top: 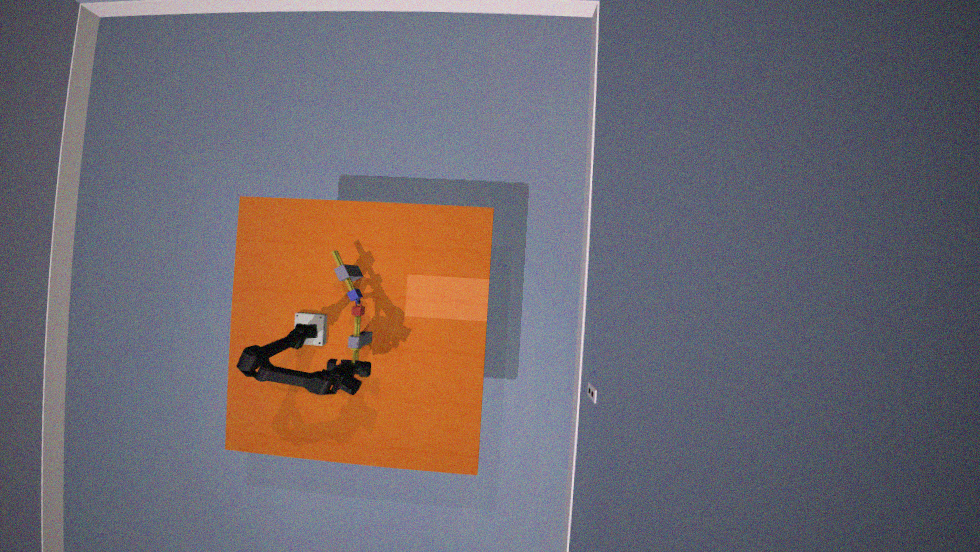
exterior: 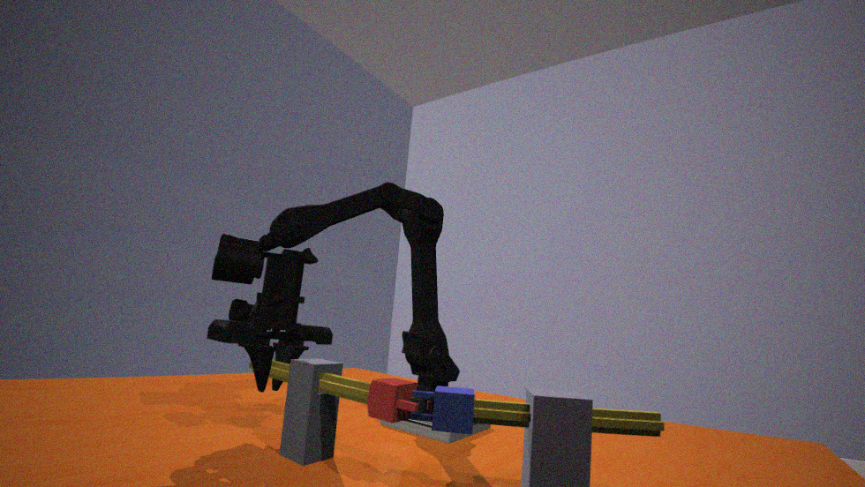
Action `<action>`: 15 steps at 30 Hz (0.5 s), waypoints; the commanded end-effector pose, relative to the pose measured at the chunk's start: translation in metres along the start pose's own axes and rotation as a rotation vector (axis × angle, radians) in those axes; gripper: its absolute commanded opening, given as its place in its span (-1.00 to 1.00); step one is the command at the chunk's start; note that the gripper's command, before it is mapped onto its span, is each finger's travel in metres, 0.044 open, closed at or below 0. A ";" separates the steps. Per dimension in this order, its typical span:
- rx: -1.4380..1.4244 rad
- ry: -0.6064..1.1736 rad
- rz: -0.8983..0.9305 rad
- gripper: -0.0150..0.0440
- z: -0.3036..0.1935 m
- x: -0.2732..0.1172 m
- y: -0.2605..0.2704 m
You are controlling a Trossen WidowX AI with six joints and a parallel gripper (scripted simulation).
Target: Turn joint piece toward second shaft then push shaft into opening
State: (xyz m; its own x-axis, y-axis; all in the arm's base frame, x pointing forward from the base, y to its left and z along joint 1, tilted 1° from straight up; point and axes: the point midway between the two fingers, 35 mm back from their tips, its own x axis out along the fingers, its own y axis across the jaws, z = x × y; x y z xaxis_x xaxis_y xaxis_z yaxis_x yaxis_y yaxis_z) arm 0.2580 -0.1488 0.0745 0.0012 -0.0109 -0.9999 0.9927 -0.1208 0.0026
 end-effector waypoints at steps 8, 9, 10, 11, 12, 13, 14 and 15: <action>-0.002 0.001 -0.001 -0.26 0.000 0.000 0.000; -0.002 0.001 -0.001 -0.26 0.000 0.000 0.000; -0.002 0.001 -0.001 -0.26 0.000 0.000 0.000; -0.002 0.001 -0.001 -0.18 0.000 0.000 0.000; -0.002 0.001 -0.001 -0.09 0.000 0.000 0.000; -0.002 0.001 -0.001 0.00 0.000 0.000 0.000; -0.002 0.001 -0.001 0.09 0.000 0.000 0.000; -0.002 0.001 -0.001 0.18 0.000 0.000 0.000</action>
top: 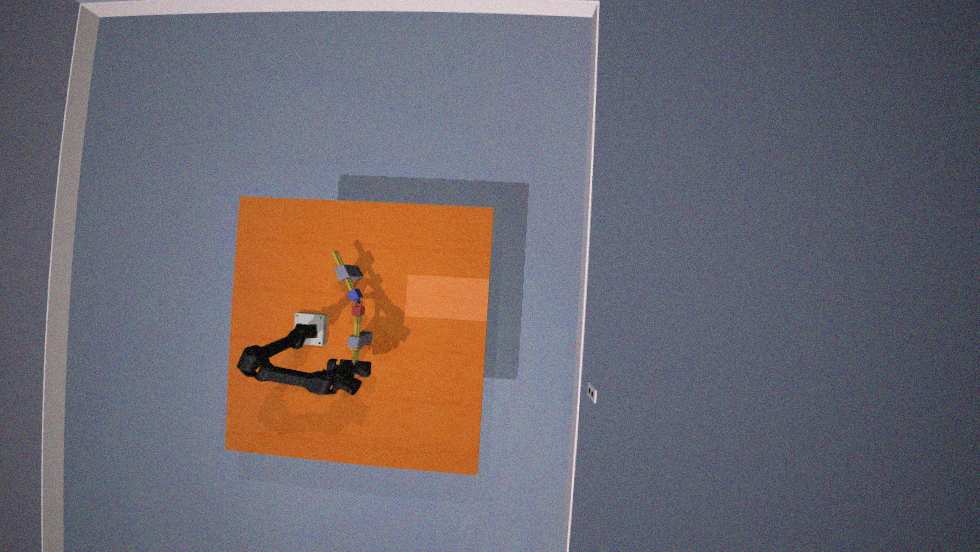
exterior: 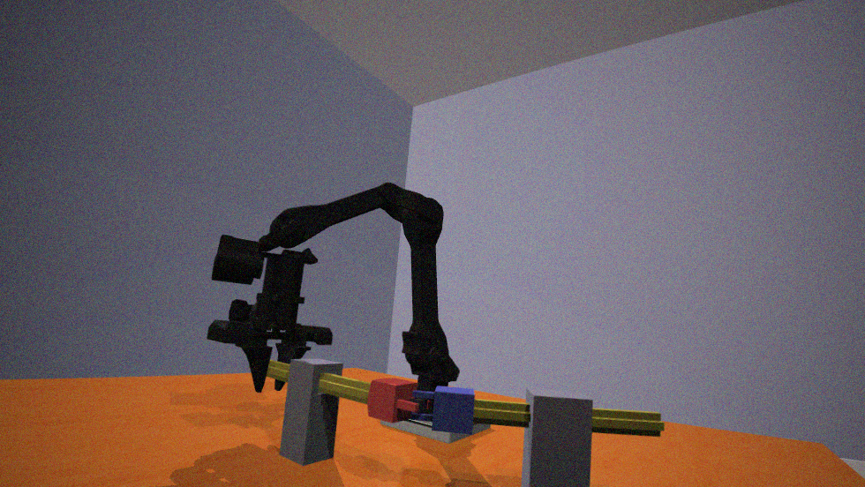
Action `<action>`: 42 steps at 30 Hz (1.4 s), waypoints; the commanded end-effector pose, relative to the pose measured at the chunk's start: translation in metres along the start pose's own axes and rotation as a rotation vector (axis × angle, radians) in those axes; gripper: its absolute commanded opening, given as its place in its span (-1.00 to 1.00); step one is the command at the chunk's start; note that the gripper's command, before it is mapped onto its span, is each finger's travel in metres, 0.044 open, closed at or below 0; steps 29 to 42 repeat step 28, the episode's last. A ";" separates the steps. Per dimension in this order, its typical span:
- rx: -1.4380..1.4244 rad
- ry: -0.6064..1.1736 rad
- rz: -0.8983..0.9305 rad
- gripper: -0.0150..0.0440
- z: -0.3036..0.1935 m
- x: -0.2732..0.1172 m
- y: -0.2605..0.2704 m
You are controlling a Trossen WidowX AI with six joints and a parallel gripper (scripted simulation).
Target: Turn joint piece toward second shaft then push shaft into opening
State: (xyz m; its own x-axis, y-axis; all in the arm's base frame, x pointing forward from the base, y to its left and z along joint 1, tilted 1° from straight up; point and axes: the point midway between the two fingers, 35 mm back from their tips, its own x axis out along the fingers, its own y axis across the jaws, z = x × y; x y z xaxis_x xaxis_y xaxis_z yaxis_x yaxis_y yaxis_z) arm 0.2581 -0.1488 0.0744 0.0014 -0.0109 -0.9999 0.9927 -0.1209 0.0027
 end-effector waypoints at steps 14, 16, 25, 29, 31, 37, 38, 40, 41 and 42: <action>-0.002 0.001 -0.001 1.00 0.000 0.000 0.000; -0.002 0.001 -0.001 1.00 0.000 0.000 0.000; -0.002 0.002 0.003 1.00 0.000 -0.029 0.000; -0.002 0.002 0.003 1.00 0.000 -0.029 0.000; -0.002 0.002 0.003 1.00 0.000 -0.029 0.000; -0.002 0.002 0.003 1.00 0.000 -0.029 0.000; -0.002 0.002 0.003 1.00 0.000 -0.029 0.000; -0.002 0.002 0.003 1.00 0.000 -0.029 0.000; -0.002 0.002 0.003 1.00 0.000 -0.029 0.000; -0.002 0.002 0.003 1.00 0.000 -0.029 0.000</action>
